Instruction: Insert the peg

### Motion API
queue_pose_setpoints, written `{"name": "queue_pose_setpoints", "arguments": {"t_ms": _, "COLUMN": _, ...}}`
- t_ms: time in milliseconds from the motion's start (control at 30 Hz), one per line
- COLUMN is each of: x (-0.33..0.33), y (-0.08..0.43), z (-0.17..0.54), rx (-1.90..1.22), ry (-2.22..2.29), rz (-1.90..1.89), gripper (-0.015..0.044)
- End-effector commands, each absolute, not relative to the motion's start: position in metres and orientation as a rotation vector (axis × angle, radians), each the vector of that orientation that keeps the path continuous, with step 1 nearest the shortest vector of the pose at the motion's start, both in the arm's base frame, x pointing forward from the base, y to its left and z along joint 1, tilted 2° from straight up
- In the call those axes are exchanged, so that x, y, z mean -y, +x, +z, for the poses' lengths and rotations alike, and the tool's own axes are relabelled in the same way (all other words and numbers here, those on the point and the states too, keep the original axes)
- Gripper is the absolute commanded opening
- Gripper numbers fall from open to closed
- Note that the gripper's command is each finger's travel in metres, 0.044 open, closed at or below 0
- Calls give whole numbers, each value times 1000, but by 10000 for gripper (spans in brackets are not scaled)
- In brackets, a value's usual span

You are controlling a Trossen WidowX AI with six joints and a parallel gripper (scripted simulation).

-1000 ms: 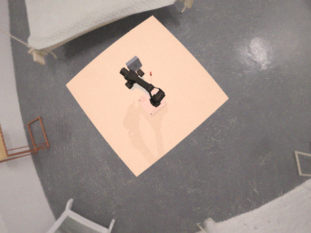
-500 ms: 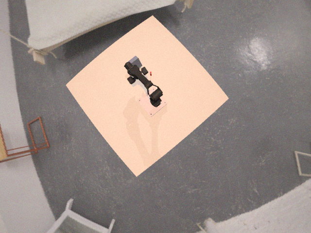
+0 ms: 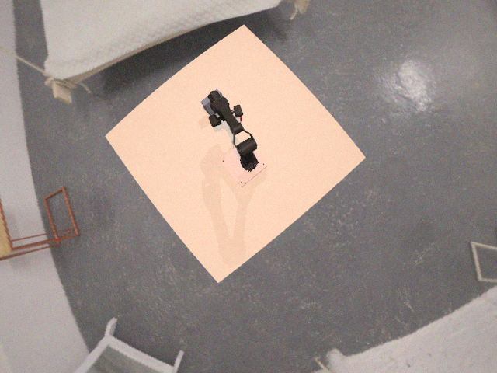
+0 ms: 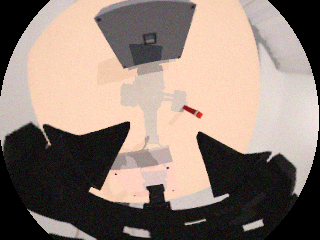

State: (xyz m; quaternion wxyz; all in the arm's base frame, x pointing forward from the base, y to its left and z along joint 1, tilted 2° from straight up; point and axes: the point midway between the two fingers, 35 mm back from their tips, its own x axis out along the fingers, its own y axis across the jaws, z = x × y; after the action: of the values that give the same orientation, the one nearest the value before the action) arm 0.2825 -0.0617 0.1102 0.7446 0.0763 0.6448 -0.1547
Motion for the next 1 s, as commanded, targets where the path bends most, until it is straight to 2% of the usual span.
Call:
{"name": "queue_pose_setpoints", "arguments": {"t_ms": 0, "x": 73, "y": 284, "z": 107, "rx": -1414, "ry": 228, "rz": -372, "gripper": 440}}
{"name": "queue_pose_setpoints", "arguments": {"t_ms": 967, "x": 148, "y": 275, "z": 81, "rx": -1419, "ry": 568, "rz": -561, "gripper": 440}}
